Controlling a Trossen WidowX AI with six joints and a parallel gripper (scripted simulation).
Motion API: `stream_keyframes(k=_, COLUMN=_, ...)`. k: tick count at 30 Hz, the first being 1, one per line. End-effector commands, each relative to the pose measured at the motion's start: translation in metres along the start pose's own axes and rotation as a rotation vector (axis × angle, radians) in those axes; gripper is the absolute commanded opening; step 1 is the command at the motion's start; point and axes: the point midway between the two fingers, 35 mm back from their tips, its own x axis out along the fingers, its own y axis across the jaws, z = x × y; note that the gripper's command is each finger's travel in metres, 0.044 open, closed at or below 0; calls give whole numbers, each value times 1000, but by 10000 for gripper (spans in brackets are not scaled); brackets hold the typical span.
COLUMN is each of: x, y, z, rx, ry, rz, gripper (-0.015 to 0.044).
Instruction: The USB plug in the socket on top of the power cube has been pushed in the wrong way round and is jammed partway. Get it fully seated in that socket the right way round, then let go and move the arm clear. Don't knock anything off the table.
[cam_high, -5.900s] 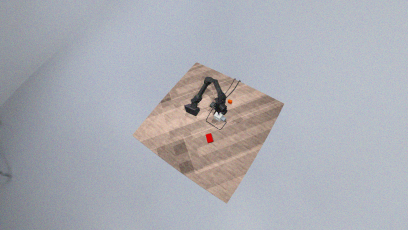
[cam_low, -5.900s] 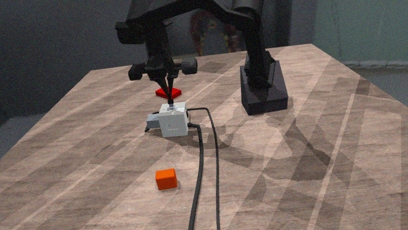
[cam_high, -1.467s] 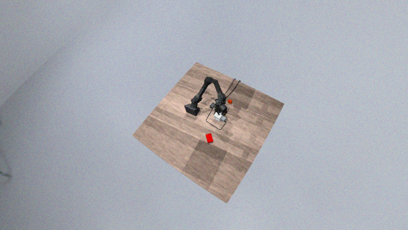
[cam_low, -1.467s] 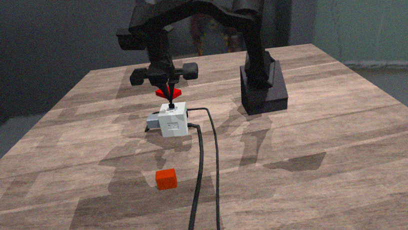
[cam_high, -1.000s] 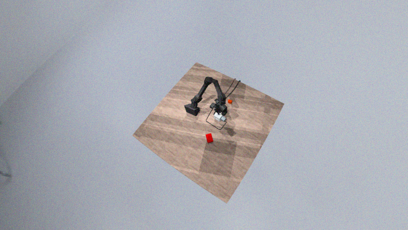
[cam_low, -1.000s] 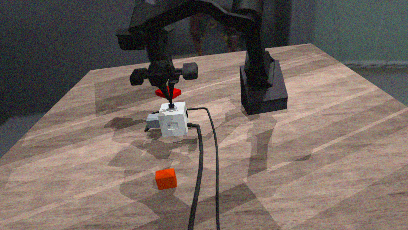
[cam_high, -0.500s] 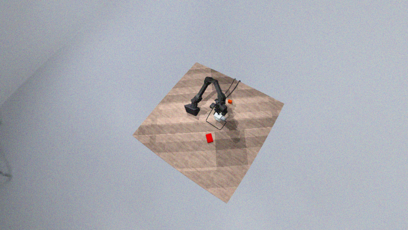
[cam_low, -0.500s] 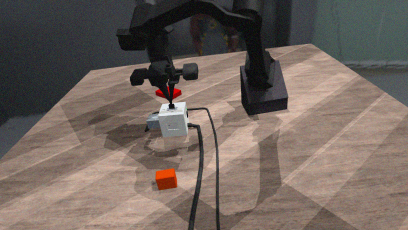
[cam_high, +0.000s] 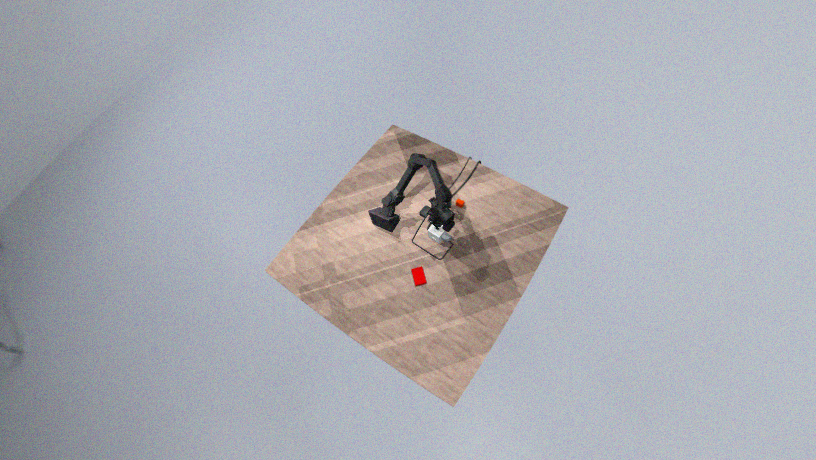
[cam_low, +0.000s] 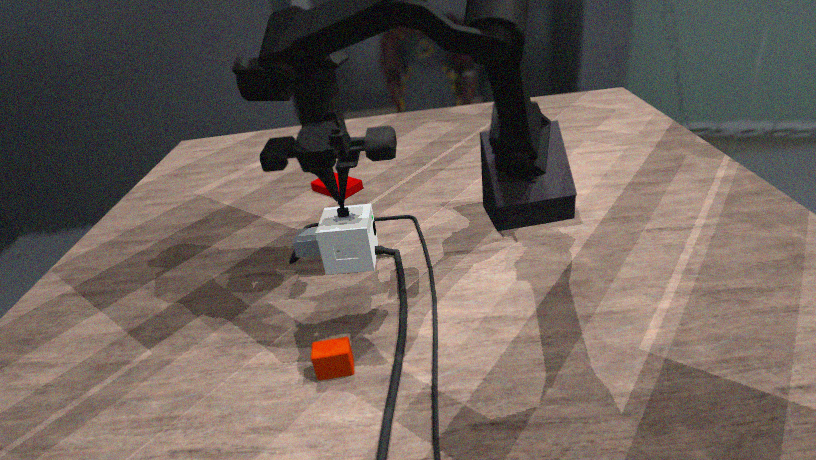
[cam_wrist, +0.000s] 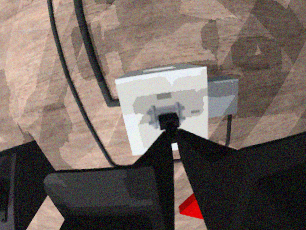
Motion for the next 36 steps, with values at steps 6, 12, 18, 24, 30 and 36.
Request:
stream_keyframes(k=6, x=3, y=1, z=2, rx=1, ry=-4, rz=4, gripper=0)
stream_keyframes(k=12, x=3, y=1, z=2, rx=1, ry=-4, rz=4, gripper=0)
stream_keyframes(k=18, x=0, y=0, z=0, rx=0, ry=0, rz=0, gripper=95)
stream_keyframes(k=24, x=0, y=0, z=0, rx=0, ry=0, rz=0, gripper=95)
stream_keyframes(k=30, x=0, y=0, z=0, rx=0, ry=0, rz=0, gripper=95)
stream_keyframes(k=36, x=-1, y=0, z=0, rx=-1, ry=0, rz=0, gripper=95)
